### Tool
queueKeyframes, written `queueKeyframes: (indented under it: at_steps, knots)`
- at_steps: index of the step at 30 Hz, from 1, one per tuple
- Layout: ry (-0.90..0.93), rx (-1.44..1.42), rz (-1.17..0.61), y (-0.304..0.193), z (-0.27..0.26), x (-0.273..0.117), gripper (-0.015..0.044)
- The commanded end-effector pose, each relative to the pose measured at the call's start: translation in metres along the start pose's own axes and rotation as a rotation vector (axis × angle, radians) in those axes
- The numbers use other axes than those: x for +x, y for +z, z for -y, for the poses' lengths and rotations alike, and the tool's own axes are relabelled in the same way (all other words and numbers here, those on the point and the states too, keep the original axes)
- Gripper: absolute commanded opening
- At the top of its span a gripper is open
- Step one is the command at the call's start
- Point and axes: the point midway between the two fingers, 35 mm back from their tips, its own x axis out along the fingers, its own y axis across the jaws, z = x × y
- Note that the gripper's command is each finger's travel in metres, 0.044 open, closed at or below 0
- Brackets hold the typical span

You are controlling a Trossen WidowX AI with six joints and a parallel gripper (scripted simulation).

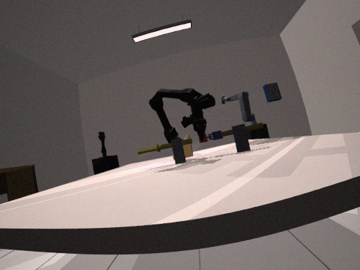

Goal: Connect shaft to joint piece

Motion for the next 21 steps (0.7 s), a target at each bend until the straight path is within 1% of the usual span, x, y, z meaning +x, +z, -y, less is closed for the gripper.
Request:
queueKeyframes:
  at_steps: [1, 21]
  knots:
    - [-0.005, -0.019, 0.015, 0.001, 0.000, -0.003, 0.0440]
    - [0.021, -0.692, -0.023, 0.001, -0.006, -0.069, 0.0440]
